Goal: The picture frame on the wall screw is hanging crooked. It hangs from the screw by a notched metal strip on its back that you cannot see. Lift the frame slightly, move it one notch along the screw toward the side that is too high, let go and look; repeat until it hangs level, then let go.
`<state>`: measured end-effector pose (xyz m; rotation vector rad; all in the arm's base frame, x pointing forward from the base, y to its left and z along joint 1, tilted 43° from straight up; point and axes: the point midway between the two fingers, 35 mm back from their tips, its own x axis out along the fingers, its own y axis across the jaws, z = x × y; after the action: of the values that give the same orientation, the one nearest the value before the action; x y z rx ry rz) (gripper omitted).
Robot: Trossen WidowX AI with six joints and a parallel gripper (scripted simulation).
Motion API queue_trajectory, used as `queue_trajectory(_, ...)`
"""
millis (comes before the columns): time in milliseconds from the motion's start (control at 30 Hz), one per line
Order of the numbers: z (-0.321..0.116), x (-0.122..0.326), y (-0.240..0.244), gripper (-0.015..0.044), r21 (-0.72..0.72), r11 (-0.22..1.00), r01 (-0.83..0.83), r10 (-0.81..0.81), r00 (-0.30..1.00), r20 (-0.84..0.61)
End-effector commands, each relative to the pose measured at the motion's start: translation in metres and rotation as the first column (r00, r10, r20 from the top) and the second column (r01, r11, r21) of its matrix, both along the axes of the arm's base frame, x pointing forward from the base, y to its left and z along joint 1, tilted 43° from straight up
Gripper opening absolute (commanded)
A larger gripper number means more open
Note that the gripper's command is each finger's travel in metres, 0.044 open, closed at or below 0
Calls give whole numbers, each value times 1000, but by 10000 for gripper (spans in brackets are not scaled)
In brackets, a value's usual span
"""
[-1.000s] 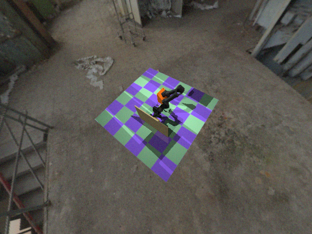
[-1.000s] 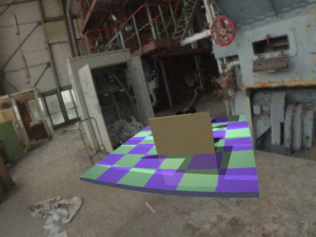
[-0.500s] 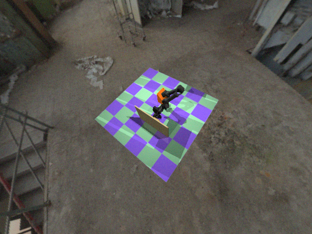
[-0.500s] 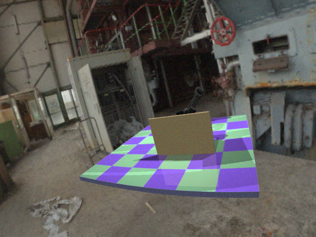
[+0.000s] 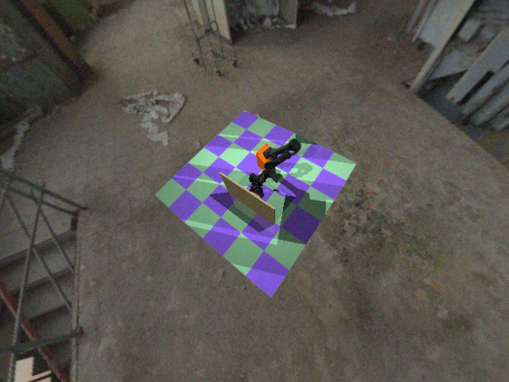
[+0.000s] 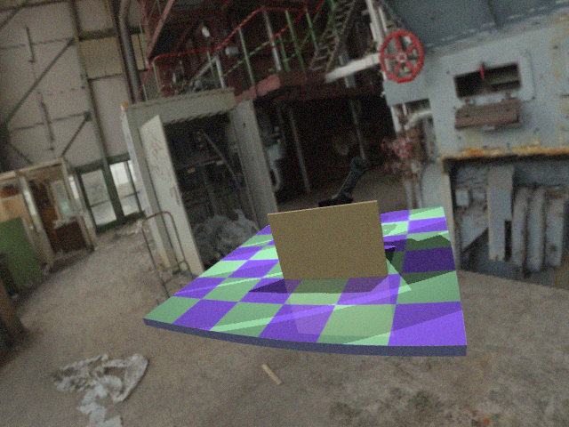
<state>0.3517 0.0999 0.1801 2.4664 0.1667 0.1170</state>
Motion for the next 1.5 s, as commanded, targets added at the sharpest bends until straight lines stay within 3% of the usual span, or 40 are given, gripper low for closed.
queue_trajectory(0, 0, 0, 0, 0, -29, 1000, 2, -2, 1000, 5)
queue_trajectory(933, 0, 0, 1, 0, -174, 985, 11, -6, 1000, 26)
queue_trajectory(1267, 0, 0, 1, 260, -149, 989, 9, -5, 1000, 23)
queue_trajectory(1467, 3, -13, 1, 260, -116, 993, 7, -5, 1000, 17)
